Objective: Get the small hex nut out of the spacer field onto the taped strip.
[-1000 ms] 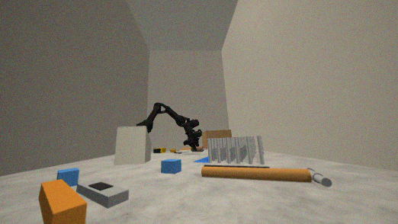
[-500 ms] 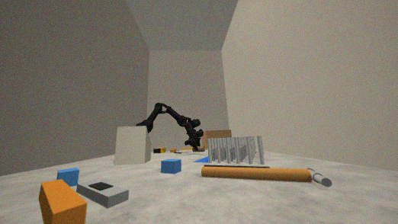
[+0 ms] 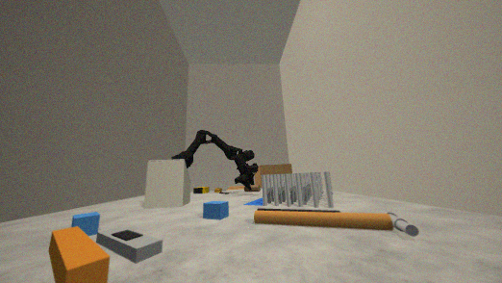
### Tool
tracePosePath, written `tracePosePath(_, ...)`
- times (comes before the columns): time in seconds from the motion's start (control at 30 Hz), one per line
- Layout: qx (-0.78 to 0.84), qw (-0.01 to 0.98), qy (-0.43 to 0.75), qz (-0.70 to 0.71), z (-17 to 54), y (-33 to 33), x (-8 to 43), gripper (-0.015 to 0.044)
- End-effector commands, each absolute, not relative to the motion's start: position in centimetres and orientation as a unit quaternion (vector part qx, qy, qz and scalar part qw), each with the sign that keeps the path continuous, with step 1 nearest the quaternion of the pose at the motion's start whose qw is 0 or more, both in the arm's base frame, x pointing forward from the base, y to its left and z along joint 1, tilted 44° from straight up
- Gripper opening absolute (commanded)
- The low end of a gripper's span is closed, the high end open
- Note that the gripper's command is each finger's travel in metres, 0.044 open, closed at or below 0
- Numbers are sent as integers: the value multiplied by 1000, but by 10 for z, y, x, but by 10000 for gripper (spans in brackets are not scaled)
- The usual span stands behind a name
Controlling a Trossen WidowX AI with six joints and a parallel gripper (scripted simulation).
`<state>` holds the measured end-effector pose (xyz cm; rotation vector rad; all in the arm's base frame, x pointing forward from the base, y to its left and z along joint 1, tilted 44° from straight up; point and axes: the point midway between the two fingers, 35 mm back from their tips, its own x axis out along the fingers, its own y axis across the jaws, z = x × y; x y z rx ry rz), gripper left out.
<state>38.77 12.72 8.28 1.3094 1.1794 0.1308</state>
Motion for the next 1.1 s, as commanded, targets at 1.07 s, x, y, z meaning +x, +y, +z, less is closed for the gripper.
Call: tracePosePath(1.07,572,637,514,59,75,114,412,0)
